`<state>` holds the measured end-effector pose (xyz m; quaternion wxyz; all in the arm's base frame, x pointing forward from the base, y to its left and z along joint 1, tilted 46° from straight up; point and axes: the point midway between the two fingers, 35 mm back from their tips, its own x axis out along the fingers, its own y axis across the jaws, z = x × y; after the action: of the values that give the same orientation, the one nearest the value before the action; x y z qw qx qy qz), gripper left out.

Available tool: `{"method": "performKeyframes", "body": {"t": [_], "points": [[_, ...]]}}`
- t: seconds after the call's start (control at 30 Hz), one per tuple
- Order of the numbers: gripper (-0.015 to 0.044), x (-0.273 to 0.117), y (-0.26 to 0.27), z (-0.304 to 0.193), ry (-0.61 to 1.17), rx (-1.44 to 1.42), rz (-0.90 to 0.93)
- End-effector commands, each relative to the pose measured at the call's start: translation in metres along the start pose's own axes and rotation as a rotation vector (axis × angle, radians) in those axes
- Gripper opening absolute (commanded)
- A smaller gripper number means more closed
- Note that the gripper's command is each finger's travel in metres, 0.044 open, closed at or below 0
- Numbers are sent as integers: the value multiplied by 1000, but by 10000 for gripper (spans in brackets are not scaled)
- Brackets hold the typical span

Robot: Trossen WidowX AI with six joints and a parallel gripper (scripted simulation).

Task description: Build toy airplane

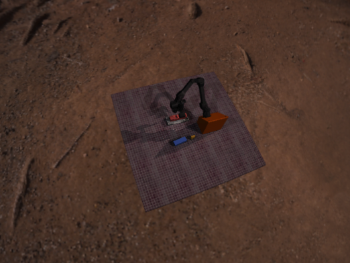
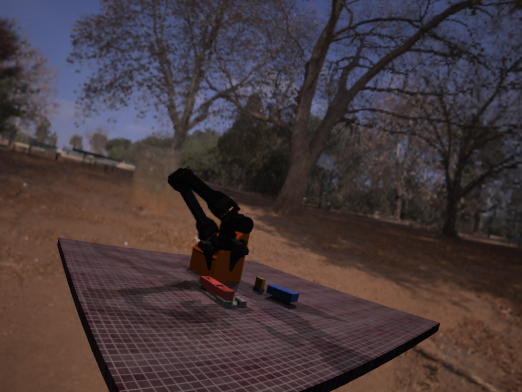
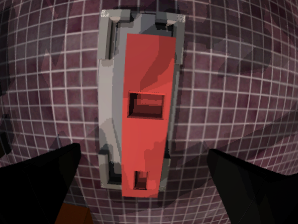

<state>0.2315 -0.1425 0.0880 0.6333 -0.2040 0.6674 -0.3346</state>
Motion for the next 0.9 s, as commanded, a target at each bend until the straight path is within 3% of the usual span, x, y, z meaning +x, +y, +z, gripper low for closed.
{"method": "performKeyframes", "body": {"t": [0.0,0.57,0.87], "points": [[440,-40,0,-1,1,3,-9],[440,-36,4,4,1,-154,-8],[440,-43,107,62,-7,-156,19]]}}
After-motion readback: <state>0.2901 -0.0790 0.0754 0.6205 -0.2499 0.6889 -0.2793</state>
